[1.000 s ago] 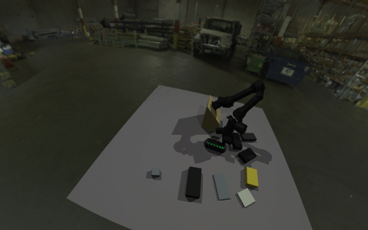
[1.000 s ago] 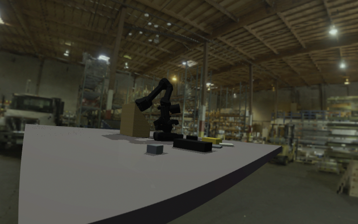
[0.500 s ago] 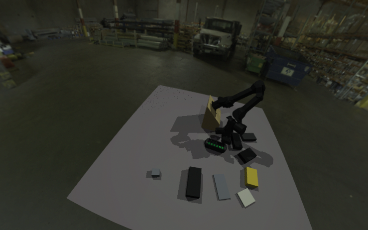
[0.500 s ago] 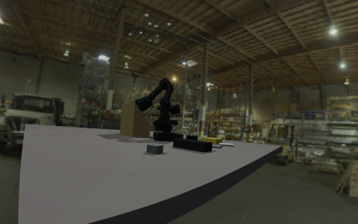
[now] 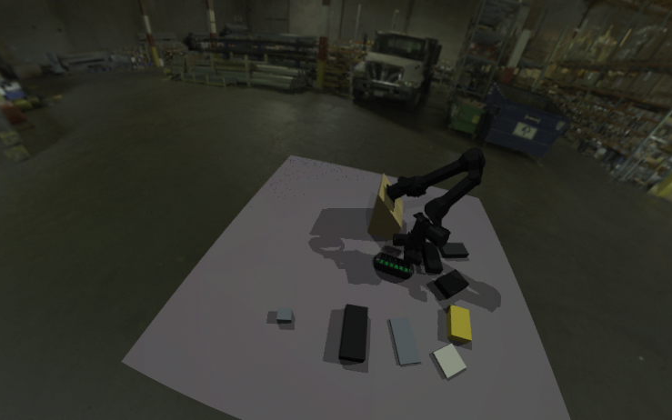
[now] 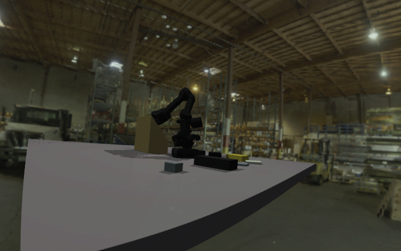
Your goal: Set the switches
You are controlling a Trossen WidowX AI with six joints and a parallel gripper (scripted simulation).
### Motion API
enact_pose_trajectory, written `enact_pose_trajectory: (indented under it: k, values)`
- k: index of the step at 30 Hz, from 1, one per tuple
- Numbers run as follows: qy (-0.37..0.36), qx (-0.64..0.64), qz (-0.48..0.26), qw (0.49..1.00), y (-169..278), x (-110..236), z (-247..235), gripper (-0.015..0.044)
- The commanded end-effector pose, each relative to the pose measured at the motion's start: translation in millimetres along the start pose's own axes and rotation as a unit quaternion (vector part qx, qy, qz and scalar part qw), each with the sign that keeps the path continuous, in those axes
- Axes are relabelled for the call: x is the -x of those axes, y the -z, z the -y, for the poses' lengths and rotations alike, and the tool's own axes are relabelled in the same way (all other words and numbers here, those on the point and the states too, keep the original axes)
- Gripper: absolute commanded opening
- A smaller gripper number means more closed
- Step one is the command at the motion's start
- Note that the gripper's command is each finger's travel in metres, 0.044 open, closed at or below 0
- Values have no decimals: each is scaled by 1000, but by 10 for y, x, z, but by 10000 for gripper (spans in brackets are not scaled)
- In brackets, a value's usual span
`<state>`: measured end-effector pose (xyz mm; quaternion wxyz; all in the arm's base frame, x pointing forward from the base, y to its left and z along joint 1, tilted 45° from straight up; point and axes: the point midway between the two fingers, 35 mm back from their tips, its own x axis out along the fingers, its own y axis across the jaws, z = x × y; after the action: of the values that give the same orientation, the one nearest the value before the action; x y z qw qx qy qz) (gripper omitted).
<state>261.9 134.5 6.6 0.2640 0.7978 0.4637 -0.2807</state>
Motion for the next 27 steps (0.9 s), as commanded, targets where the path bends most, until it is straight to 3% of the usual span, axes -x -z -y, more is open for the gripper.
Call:
enact_pose_trajectory:
  k: [1, 27]
  values:
    - [2, 2, -2, 1000, 16, -10, -26, 0]
    - [1, 3, -2, 1000, 35, -90, -290, 0]
